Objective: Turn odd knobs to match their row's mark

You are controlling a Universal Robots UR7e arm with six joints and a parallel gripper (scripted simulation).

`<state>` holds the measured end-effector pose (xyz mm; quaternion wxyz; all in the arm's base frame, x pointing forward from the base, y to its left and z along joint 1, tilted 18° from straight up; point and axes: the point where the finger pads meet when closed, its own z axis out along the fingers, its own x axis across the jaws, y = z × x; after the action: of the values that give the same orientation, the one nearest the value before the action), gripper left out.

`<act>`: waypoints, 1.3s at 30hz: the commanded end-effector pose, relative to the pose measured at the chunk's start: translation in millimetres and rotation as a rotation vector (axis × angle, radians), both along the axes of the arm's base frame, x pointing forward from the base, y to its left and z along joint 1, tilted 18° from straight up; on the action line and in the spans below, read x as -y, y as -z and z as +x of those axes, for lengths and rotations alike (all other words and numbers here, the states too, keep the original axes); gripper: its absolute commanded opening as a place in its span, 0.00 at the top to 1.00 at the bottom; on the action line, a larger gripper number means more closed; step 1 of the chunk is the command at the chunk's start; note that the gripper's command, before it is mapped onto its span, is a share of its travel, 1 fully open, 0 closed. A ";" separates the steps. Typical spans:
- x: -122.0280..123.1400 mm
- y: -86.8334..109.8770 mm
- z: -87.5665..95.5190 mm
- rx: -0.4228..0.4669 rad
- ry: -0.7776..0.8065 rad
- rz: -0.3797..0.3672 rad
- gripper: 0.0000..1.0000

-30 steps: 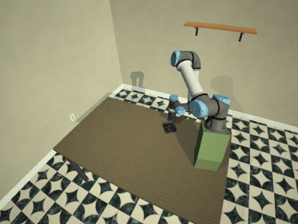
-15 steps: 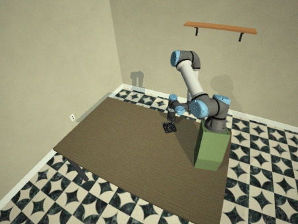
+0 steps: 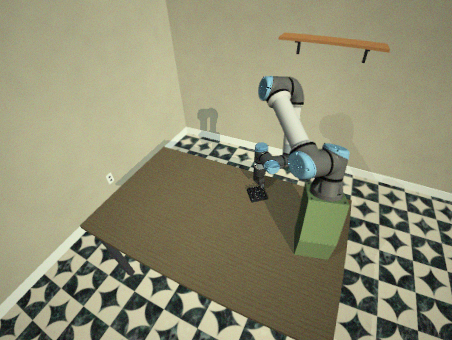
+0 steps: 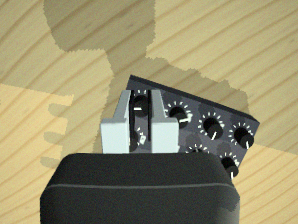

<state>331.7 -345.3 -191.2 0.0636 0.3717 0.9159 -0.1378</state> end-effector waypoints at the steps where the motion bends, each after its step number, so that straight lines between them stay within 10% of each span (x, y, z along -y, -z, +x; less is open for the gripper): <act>1: 1.9 -1.7 2.9 0.025 0.079 -0.005 0.70; 39: 1.7 -1.0 2.0 0.108 0.345 0.001 0.70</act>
<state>331.7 -345.3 -191.3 0.0853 0.5259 0.8369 -0.1256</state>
